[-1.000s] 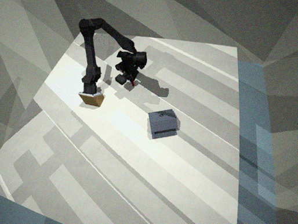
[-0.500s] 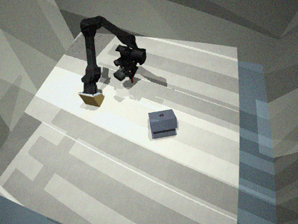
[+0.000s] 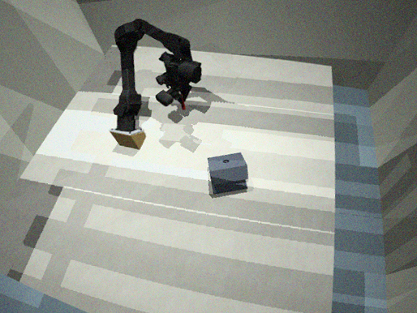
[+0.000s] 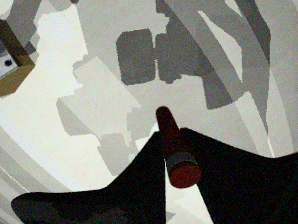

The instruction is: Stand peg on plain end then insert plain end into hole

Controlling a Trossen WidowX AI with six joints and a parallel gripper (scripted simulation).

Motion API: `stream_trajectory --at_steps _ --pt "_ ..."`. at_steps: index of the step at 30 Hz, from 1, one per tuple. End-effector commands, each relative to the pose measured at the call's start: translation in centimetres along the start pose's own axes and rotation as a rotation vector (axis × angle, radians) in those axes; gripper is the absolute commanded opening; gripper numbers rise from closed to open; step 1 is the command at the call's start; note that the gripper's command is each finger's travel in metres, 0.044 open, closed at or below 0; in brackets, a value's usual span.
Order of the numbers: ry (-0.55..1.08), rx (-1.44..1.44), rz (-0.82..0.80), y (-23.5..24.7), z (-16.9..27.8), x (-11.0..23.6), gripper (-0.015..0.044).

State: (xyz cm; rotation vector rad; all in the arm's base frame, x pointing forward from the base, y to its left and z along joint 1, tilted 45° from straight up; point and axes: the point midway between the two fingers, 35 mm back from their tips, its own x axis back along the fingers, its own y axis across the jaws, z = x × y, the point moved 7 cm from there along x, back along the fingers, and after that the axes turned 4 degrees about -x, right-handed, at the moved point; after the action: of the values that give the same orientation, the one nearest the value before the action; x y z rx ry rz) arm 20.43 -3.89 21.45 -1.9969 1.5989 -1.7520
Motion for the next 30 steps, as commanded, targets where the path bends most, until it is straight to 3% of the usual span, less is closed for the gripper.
stream_trajectory --at_steps 1,30 --pt "0.008 0.009 -0.01 -0.1 0.4 0.3 0.0" --pt "0.131 0.057 -0.118 -1.0 5.3 1.5 0.0"
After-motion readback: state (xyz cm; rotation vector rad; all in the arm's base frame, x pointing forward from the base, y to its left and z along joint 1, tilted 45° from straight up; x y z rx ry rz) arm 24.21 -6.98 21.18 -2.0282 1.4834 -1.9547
